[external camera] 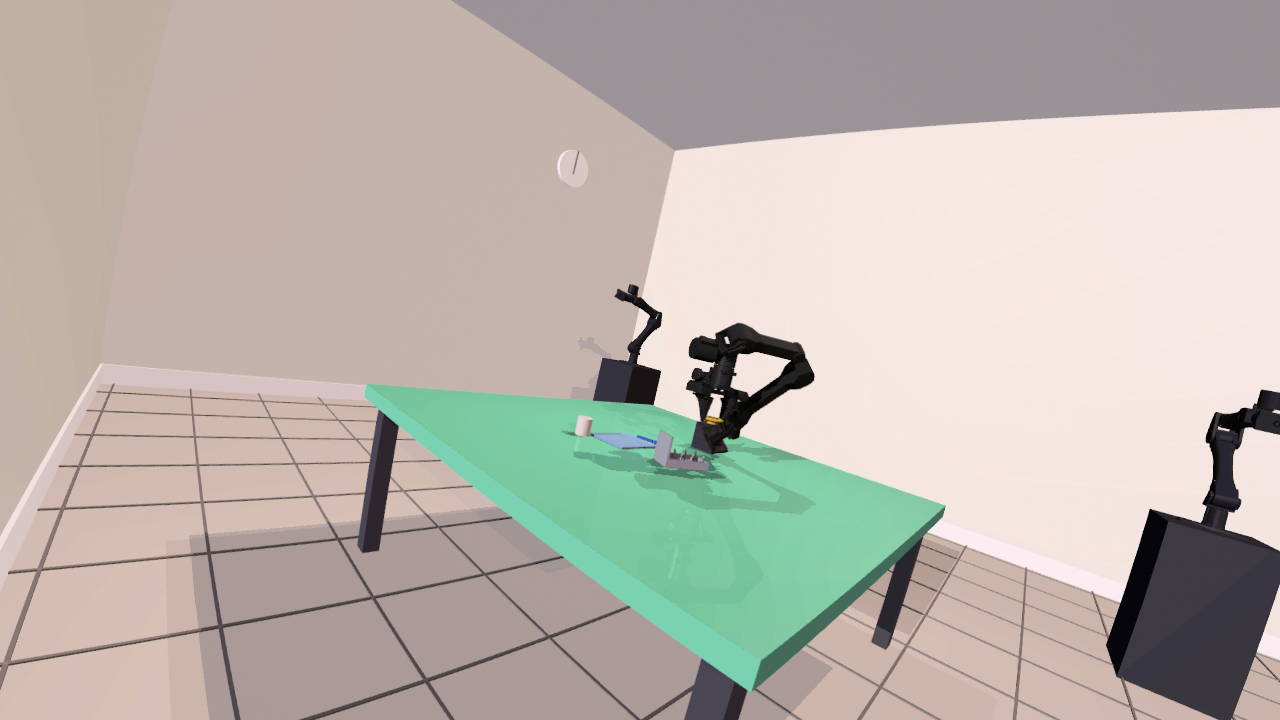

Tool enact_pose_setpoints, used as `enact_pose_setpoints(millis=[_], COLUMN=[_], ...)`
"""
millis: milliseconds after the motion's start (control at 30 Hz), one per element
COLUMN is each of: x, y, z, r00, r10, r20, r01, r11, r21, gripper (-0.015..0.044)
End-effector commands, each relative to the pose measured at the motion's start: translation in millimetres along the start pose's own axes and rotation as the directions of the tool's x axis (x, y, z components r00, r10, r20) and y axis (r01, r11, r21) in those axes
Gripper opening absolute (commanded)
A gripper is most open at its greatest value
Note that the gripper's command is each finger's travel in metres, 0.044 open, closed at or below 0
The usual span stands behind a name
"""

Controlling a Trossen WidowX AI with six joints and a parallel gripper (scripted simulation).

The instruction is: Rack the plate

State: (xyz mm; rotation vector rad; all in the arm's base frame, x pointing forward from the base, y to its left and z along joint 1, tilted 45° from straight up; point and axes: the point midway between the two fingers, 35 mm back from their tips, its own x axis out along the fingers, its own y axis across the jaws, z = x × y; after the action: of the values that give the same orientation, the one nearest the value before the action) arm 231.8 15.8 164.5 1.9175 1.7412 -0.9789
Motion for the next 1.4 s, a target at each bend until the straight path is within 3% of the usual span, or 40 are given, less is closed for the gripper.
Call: enact_pose_setpoints(millis=[0, 367, 867, 1367], x=[4.6, 7.3, 43.1, 61.8], y=[-16.7, -20.1, -36.1, -36.6], z=[-9.6, -9.7, 17.9, 40.3], r00=[1.0, 1.0, 0.935, 0.78], r10=[-0.005, -0.011, -0.031, 0.111], r20=[-0.011, 0.005, 0.354, 0.615], r01=[0.007, 0.01, 0.059, 0.106], r11=[0.988, 0.986, 0.996, 0.946], r21=[0.156, 0.168, -0.069, -0.305], gripper=[0.0, 0.0, 0.0, 0.0])
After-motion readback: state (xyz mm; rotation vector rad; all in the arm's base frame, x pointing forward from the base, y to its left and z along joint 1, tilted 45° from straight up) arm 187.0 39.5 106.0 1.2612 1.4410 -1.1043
